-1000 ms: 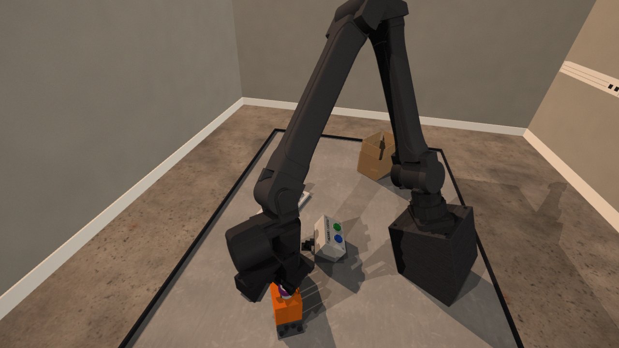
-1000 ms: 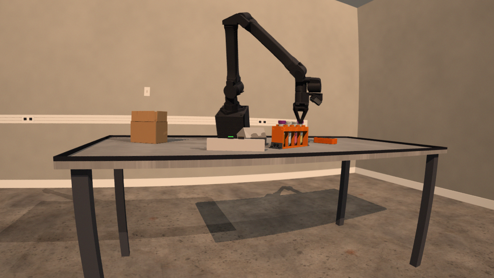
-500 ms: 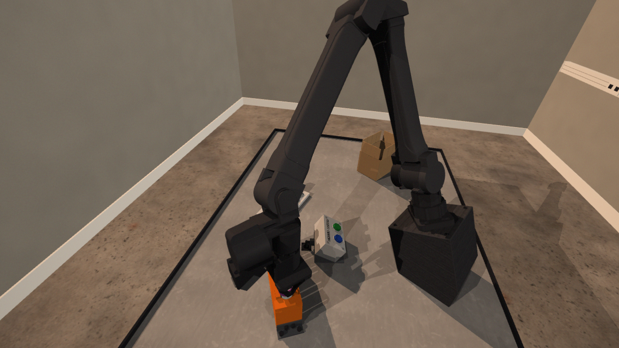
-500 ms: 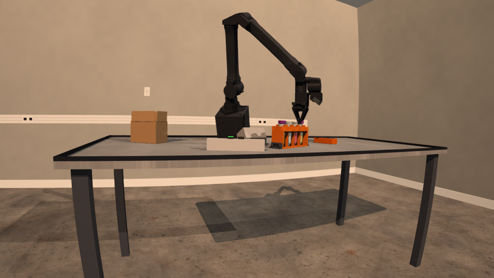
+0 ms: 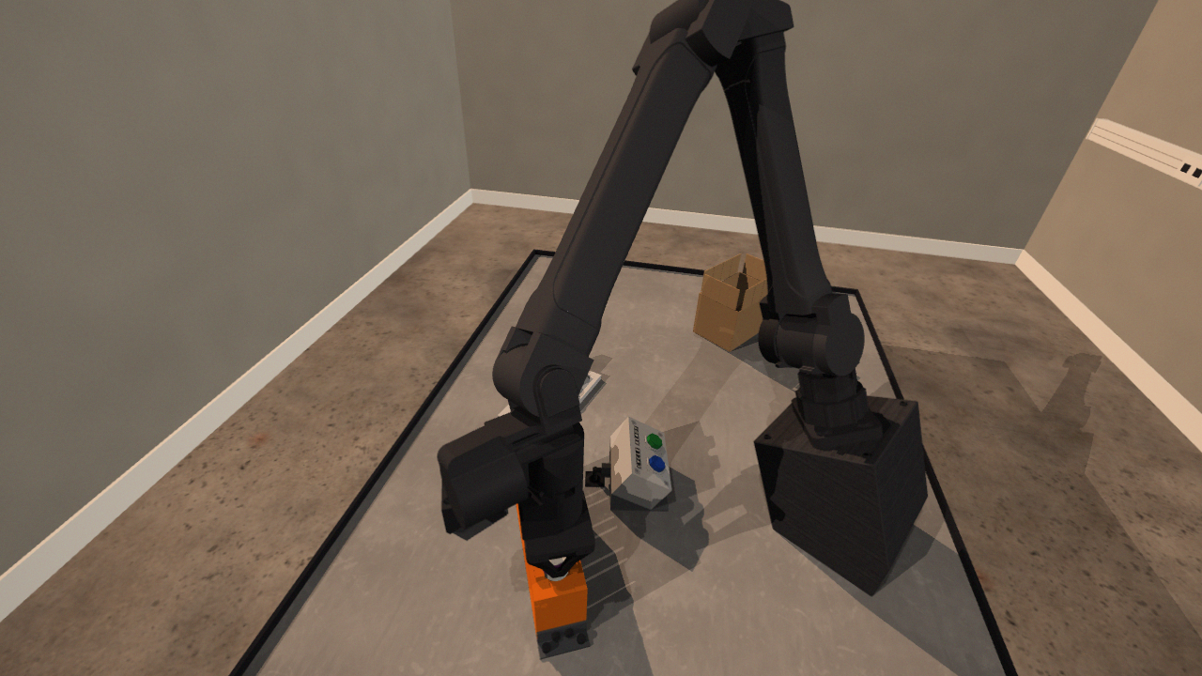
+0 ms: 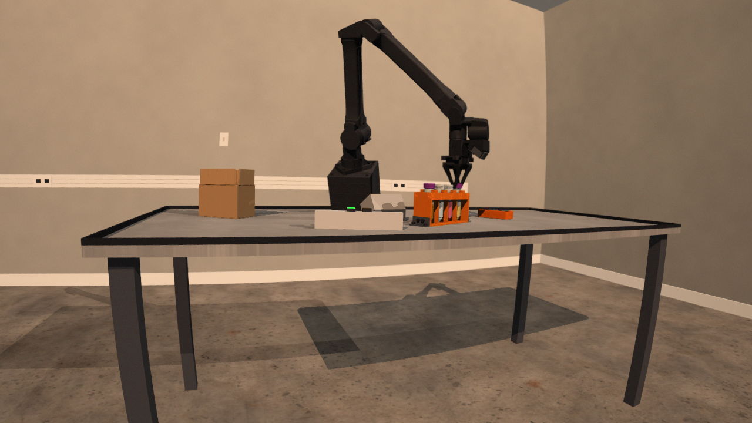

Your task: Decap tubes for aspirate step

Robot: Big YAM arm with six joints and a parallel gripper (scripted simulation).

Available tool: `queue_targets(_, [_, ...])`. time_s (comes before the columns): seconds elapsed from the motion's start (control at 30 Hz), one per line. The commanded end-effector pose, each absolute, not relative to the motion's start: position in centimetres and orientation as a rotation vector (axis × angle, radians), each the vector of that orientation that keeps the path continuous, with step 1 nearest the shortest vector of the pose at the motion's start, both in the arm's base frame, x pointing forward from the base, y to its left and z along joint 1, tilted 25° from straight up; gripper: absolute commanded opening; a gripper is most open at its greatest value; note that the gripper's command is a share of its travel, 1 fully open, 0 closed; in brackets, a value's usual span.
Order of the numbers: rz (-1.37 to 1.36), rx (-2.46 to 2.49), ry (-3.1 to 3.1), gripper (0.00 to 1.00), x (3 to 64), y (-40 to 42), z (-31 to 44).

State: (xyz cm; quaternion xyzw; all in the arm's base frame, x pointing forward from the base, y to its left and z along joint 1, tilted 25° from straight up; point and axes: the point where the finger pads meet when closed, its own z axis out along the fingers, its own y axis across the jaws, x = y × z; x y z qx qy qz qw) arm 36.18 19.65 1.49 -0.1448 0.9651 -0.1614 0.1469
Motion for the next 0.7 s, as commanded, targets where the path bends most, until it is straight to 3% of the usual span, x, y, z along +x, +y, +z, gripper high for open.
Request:
queue_targets(0.0, [-0.440,-0.352,2.766,0.00,36.93,20.20,2.05])
queue_targets(0.03, [-0.440,-0.352,2.766,0.49,36.93,20.20,2.05])
queue_targets(0.37, [-0.440,-0.353,2.766,0.49,36.93,20.20,2.05])
queue_targets(0.67, [-0.526,-0.763,2.742,0.49,36.68,19.68,1.51])
